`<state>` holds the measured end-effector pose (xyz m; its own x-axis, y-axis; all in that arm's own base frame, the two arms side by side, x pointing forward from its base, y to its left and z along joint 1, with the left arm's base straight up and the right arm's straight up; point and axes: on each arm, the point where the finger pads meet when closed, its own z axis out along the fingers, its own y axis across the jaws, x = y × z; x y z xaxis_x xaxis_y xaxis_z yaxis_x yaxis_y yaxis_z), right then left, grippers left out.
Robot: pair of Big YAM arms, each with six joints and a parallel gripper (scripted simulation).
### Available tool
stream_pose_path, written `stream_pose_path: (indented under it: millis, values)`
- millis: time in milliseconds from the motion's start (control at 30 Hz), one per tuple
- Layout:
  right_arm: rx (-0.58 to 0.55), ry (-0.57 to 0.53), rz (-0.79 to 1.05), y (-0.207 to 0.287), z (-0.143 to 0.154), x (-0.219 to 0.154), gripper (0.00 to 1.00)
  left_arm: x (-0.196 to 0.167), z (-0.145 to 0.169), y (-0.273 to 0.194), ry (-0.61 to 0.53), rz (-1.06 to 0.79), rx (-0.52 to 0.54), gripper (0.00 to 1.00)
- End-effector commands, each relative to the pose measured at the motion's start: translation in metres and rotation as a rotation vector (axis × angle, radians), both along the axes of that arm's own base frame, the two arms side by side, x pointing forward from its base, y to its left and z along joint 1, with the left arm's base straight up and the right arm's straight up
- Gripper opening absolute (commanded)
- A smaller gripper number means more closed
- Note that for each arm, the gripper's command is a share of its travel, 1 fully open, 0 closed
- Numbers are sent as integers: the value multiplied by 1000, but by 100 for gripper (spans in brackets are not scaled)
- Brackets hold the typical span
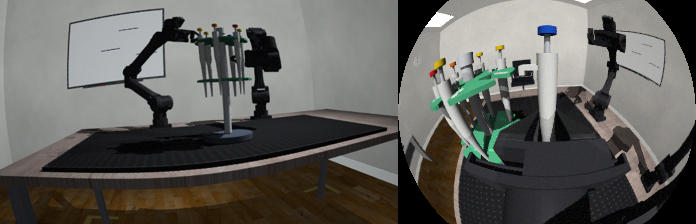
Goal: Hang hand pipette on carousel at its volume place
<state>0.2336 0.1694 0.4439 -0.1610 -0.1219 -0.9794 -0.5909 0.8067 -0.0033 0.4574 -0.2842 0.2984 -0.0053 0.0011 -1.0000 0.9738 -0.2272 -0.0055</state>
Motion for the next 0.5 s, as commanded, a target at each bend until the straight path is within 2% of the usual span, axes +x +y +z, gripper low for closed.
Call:
stream_pose_path:
  millis: [0, 133, 233, 467]
  values:
    - [50, -61, -22, -9, 48, -1, 100, 11, 24, -10, -69, -13, -17, 14]
    - [50, -61, -22, -9, 48, -1, 100, 10, 43, -11, -89, -16, -22, 14]
    - [50, -61, -22, -9, 48, -1, 100, 15, 33, -13, -69, -18, -17, 14]
    - [50, -61, -22, -9, 48, -1, 100, 29, 37, -22, -70, -27, -17, 14]
